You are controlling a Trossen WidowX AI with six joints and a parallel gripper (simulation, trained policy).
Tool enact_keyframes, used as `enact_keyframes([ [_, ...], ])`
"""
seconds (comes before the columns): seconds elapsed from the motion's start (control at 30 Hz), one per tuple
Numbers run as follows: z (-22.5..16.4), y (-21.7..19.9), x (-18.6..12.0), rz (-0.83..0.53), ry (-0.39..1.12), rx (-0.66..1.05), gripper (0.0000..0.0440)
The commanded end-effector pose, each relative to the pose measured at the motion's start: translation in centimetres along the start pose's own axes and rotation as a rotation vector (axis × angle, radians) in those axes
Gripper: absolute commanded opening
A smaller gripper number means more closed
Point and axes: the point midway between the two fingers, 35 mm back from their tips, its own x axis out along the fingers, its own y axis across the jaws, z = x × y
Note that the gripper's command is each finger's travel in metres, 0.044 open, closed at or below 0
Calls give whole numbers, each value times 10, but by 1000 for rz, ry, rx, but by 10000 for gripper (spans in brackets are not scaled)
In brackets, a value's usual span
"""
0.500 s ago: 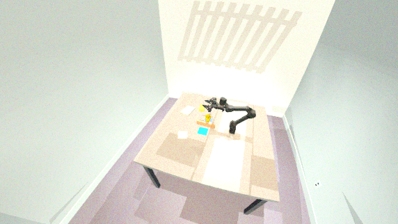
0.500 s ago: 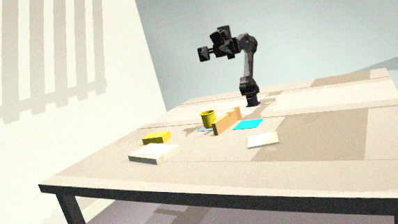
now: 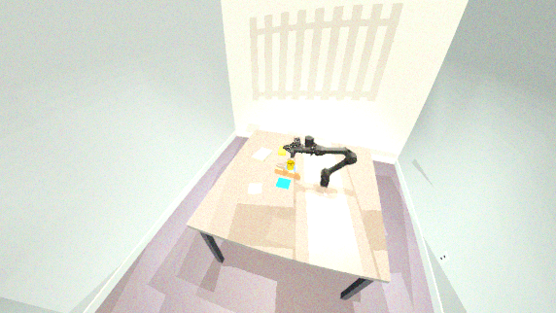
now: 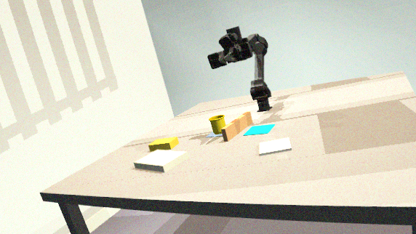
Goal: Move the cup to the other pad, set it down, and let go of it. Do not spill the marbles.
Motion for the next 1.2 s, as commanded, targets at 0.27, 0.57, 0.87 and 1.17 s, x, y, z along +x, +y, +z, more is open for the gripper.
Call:
enact_keyframes([
  [0.27,-11,13,11,23,150,70,127],
  [0.57,-22,21,19,22,283,125,134],
  [0.87,-34,26,23,2,422,166,124],
  [1.17,-48,29,26,-30,564,182,109],
])
